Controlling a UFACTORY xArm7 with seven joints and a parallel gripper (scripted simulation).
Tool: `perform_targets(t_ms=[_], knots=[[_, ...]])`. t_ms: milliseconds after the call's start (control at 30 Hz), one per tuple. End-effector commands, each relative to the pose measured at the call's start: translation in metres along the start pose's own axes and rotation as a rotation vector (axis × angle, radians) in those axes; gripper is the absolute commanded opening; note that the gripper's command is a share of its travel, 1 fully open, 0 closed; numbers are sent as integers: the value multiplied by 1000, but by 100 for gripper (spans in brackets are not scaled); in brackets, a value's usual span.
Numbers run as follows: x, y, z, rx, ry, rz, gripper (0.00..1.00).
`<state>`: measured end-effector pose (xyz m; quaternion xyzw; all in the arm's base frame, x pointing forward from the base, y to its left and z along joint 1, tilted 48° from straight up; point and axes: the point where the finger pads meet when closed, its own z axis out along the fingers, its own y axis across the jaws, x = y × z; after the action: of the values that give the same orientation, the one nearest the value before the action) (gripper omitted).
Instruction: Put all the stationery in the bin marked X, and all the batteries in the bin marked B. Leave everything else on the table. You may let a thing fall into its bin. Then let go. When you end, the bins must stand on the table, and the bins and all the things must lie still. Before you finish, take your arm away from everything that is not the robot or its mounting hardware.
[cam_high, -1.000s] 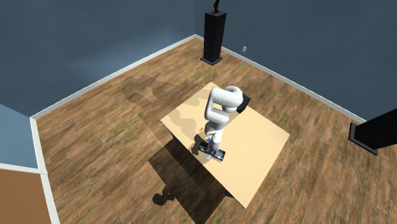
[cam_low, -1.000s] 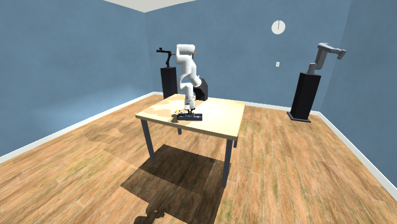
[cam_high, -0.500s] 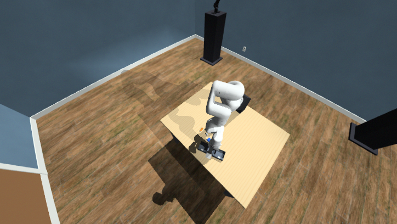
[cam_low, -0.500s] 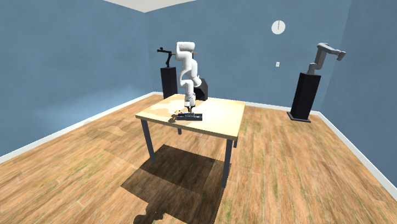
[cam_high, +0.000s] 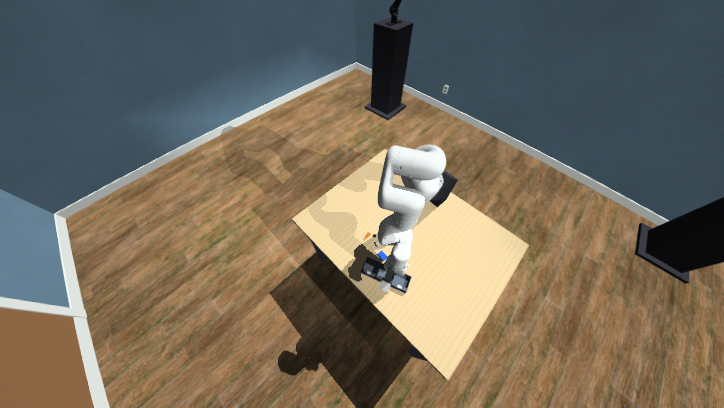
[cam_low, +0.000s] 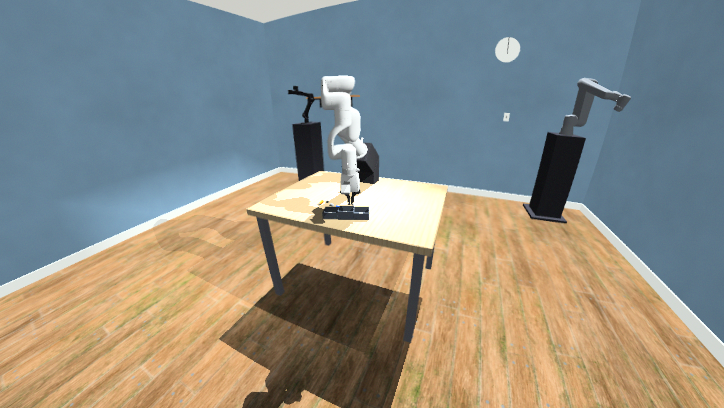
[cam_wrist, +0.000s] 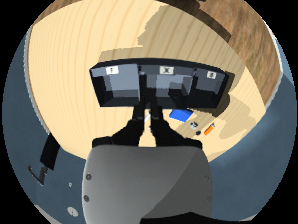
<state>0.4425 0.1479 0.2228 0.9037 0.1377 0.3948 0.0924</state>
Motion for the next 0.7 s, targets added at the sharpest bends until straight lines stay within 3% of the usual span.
perform_targets(t_ms=[0, 267, 667], knots=[[2, -20, 0, -4, 4, 0, 7], [2, -60, 0, -4, 4, 0, 7], [2, -60, 5, -4, 4, 0, 7]])
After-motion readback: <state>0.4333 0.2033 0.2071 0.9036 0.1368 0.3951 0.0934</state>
